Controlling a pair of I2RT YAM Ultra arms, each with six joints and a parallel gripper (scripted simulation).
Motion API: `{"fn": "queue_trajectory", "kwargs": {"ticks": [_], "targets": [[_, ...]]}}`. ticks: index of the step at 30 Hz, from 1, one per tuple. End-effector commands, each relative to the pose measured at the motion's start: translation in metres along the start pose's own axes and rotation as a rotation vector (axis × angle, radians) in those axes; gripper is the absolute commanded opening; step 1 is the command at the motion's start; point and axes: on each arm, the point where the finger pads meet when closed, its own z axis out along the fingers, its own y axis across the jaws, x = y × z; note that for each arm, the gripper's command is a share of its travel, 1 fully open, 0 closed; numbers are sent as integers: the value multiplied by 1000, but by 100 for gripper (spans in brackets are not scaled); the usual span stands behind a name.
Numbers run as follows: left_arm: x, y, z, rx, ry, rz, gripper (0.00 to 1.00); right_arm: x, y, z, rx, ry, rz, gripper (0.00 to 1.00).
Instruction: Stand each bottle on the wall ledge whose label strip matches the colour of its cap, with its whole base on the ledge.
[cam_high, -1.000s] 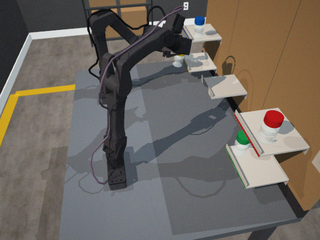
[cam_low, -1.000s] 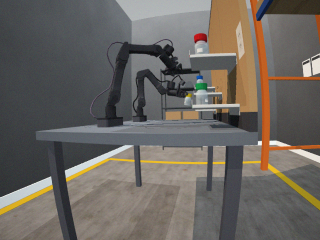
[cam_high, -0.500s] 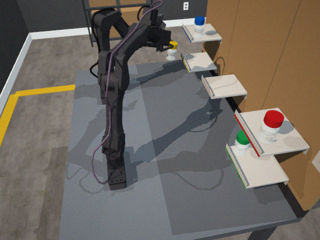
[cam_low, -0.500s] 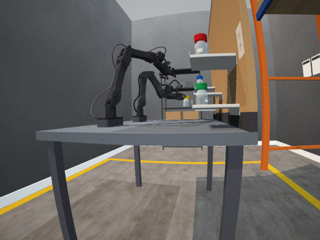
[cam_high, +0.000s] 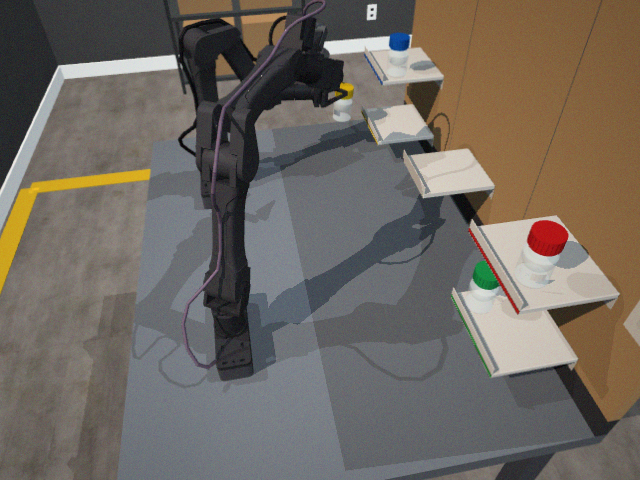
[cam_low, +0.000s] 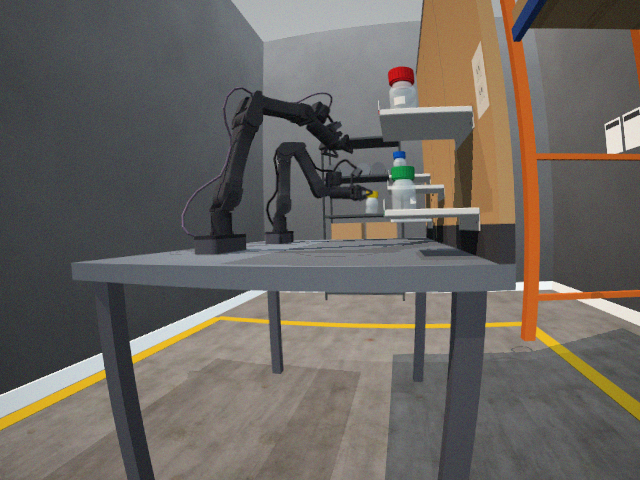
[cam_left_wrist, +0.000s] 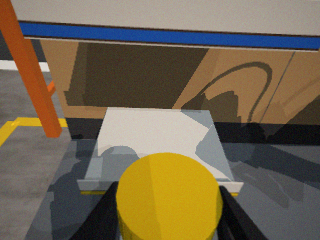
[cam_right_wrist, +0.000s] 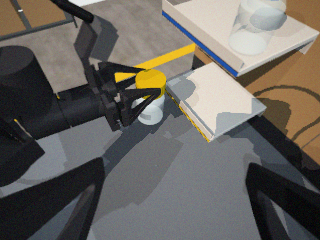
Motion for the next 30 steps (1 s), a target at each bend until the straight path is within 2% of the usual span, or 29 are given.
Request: {"fn": "queue_trajectory", "kwargs": {"ticks": [1, 8, 13, 30], "targets": [[-24, -2, -4, -167, -103, 13, 49, -23, -6, -10, 17, -66, 14, 87], [-21, -20, -6, -203, -106, 2, 49, -23, -6, -10, 17, -66, 14, 87], [-18, -32, -4, -173, -95, 5, 49, -23, -6, -10, 17, -66, 14, 87], [-18, -15, 12, -165, -90, 3, 49, -23, -6, -10, 17, -66, 14, 87]]}}
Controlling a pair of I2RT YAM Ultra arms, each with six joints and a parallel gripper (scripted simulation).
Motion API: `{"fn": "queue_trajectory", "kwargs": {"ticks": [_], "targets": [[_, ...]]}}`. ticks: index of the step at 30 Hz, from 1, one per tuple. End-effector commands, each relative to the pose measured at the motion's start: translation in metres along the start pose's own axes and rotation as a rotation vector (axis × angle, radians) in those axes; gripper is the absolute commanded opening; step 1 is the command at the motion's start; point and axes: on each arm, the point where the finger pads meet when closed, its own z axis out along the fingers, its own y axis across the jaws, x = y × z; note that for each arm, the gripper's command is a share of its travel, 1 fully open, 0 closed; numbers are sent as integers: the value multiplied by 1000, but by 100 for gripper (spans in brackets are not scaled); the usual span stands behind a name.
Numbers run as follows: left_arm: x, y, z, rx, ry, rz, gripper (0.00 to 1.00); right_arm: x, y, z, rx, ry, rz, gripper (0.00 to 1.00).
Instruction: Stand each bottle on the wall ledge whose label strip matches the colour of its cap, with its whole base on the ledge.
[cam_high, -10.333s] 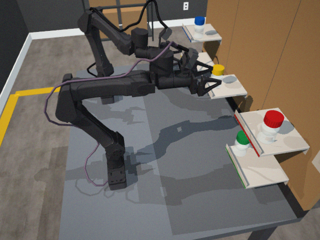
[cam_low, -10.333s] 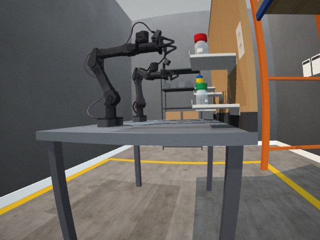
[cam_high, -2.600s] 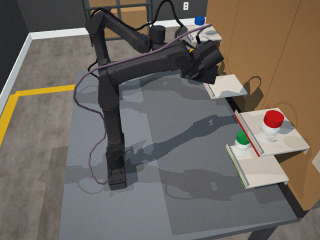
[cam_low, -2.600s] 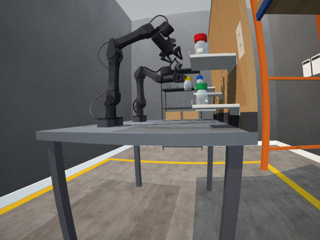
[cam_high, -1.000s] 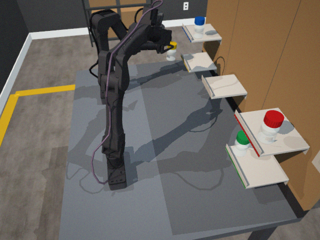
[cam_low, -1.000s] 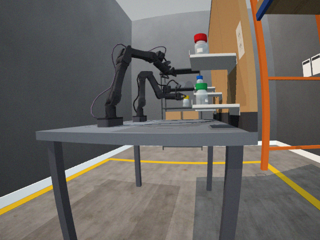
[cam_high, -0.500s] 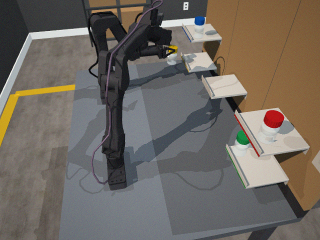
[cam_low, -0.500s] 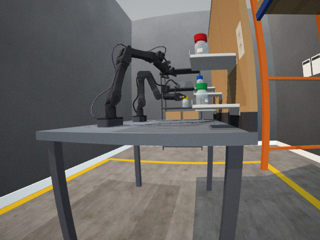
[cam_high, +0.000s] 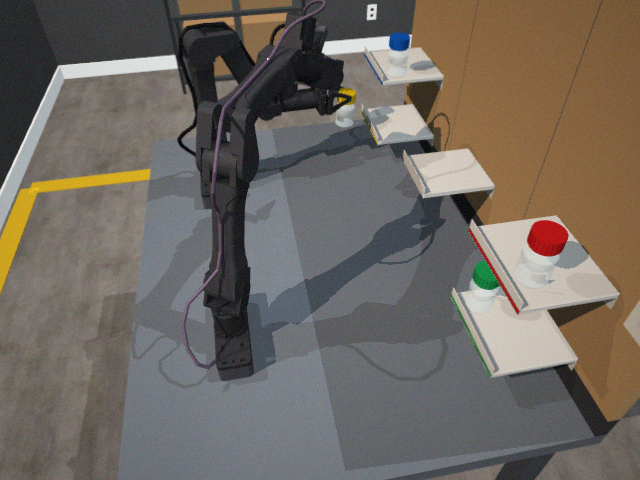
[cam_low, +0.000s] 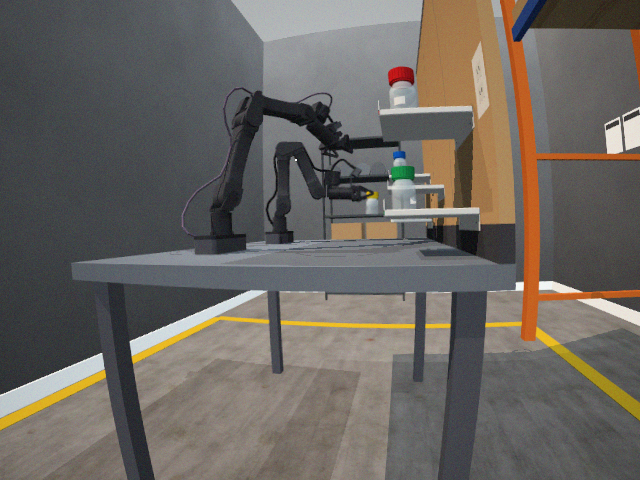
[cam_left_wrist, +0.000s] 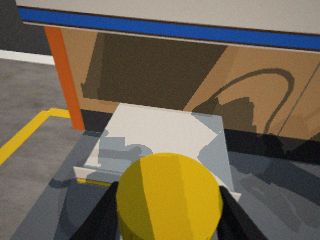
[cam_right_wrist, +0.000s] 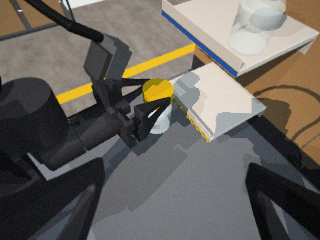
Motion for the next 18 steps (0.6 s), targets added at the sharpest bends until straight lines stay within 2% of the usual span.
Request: {"fn": "queue_trajectory", "kwargs": {"ticks": [1, 18], "targets": [[-23, 7, 12, 3, -76, 8, 49, -23, -6, -10, 17, -66, 14, 87], [-25, 30, 40, 0, -74, 6, 49, -23, -6, -10, 17, -66, 14, 87]]}}
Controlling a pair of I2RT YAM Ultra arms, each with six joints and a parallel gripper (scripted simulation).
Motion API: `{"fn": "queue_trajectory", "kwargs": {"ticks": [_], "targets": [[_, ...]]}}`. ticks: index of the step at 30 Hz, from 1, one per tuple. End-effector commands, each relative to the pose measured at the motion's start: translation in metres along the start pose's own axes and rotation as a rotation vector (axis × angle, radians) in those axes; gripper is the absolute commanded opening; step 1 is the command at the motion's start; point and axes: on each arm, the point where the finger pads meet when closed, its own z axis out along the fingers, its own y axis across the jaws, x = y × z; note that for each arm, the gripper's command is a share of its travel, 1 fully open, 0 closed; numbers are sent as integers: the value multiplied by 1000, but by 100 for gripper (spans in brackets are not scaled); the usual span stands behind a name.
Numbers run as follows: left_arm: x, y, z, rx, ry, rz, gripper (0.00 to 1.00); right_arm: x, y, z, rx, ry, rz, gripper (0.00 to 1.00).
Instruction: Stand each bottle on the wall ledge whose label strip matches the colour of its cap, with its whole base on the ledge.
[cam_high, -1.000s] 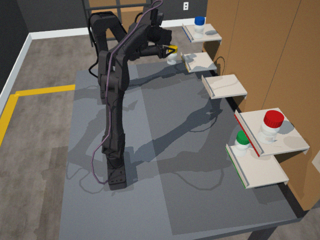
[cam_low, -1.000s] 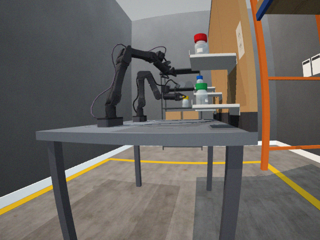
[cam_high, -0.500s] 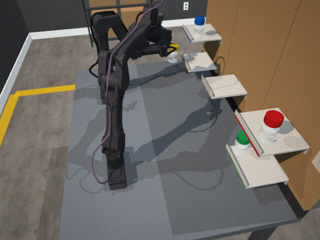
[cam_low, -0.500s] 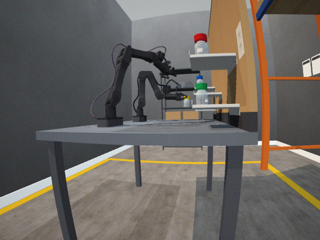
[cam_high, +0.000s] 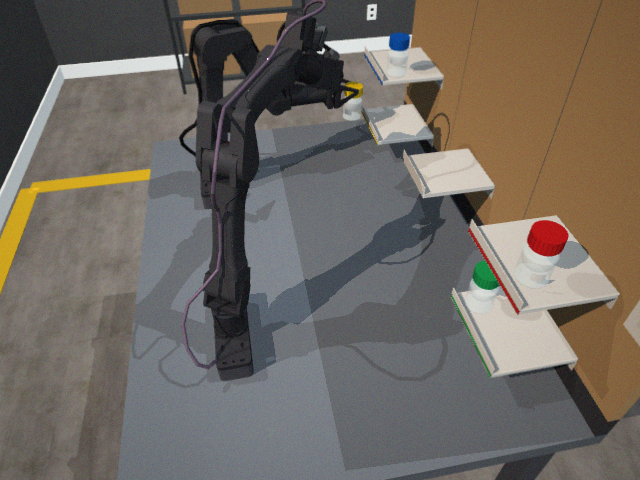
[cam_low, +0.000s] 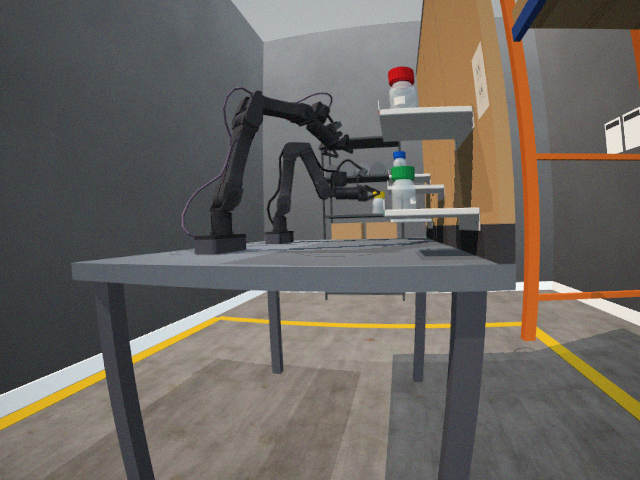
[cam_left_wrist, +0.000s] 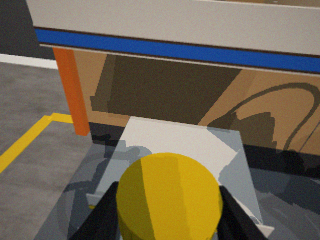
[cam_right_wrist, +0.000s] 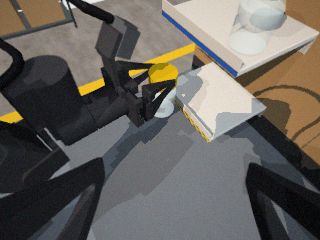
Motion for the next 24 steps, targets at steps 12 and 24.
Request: {"fn": "queue_trajectory", "kwargs": {"ticks": [12, 24], "targets": [[-21, 17, 23, -1, -63, 7, 49, -23, -6, -10, 17, -66, 14, 87], [-37, 21, 25, -3, -70, 9, 49, -23, -6, -10, 17, -66, 14, 87]]}}
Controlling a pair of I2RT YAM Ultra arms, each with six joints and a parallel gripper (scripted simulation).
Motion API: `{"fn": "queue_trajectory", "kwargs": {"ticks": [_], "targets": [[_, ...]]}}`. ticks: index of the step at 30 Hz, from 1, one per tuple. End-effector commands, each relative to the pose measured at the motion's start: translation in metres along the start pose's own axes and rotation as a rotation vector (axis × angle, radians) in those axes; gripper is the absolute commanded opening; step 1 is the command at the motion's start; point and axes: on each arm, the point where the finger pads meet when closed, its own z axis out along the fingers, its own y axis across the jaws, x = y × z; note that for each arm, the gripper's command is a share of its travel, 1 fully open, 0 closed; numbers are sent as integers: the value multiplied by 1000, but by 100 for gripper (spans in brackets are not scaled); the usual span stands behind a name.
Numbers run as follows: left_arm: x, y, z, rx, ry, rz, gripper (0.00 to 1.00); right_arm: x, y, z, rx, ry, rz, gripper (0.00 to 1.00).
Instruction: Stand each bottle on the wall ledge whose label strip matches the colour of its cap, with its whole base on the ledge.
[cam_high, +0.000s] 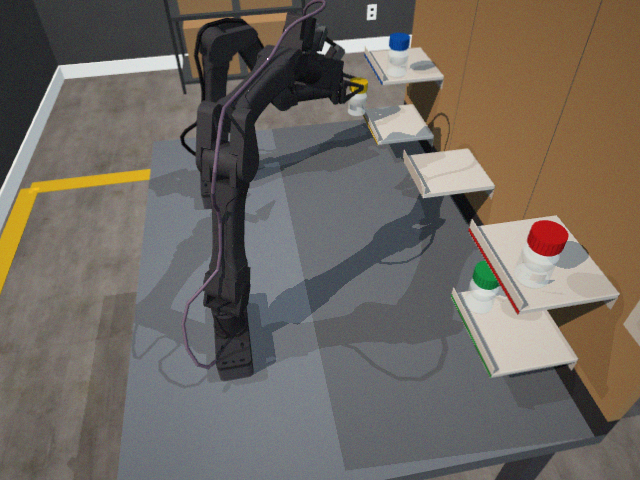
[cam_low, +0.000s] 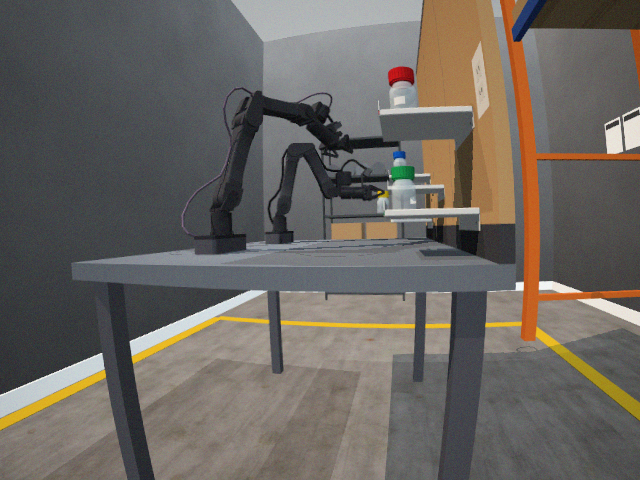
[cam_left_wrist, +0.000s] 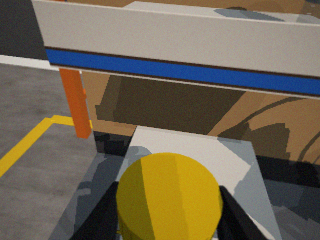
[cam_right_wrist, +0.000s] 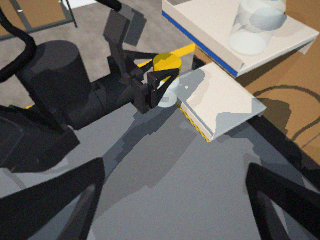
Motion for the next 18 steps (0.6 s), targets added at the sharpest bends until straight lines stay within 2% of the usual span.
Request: {"fn": "queue_trajectory", "kwargs": {"ticks": [1, 10, 18], "targets": [[-33, 6, 4, -6, -70, 10, 49, -23, -6, -10, 17, -66, 14, 87], [-36, 7, 4, -12, -81, 12, 49, -23, -6, -10, 17, -66, 14, 87], [-28, 5, 15, -16, -67, 8, 49, -23, -6, -10, 17, -66, 14, 87]]}}
